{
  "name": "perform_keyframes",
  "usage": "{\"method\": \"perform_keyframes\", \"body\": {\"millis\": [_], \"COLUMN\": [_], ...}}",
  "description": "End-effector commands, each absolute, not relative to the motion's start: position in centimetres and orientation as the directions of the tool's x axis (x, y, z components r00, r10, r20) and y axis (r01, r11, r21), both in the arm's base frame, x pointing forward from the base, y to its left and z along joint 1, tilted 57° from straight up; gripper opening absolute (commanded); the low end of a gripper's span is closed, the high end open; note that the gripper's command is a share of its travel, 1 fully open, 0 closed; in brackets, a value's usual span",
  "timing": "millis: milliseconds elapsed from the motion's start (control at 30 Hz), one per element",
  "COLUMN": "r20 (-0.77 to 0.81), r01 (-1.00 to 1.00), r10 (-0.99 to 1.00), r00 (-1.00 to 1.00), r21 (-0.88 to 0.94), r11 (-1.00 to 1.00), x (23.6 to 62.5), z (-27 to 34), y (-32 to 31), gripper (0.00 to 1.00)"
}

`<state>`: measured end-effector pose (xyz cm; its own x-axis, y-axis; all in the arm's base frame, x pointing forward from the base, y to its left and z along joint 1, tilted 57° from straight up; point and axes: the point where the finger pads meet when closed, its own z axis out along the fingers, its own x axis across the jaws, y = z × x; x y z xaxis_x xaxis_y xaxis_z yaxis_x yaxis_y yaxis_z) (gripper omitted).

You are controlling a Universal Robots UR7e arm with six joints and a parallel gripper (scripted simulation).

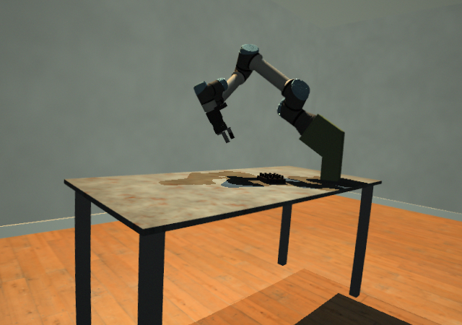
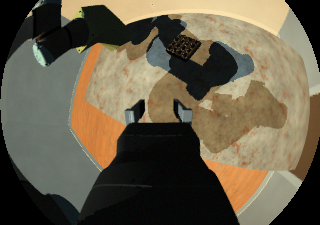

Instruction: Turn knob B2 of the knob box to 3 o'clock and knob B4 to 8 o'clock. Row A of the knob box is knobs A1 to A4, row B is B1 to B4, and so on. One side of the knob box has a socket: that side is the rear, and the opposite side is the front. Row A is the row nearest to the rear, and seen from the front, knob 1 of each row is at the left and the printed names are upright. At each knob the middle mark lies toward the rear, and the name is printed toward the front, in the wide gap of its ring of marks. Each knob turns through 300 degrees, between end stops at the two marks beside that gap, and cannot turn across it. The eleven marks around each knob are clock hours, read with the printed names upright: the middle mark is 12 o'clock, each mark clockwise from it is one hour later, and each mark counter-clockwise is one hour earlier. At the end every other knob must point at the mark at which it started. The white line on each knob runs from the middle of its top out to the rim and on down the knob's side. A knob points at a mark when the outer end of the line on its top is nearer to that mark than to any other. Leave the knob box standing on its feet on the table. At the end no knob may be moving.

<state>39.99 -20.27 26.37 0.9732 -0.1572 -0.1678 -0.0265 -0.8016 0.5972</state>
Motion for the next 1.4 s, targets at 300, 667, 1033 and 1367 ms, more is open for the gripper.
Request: {"method": "perform_keyframes", "body": {"millis": [300,667,1033,1367], "r20": [0.118,0.302,0.463,0.564], "r01": [-0.361,-0.573,-0.75,-0.857], "r10": [-0.363,-0.49,-0.59,-0.647], "r00": [0.924,0.818,0.661,0.512], "r21": [0.578,0.505,0.393,0.283], "r11": [-0.732,-0.645,-0.531,-0.431], "x": [40.1,40.2,40.3,40.4], "z": [21.5,18.0,14.4,11.7], "y": [-19.2,-18.5,-17.8,-17.2], "gripper": [1.0,1.0,1.0,1.0]}}
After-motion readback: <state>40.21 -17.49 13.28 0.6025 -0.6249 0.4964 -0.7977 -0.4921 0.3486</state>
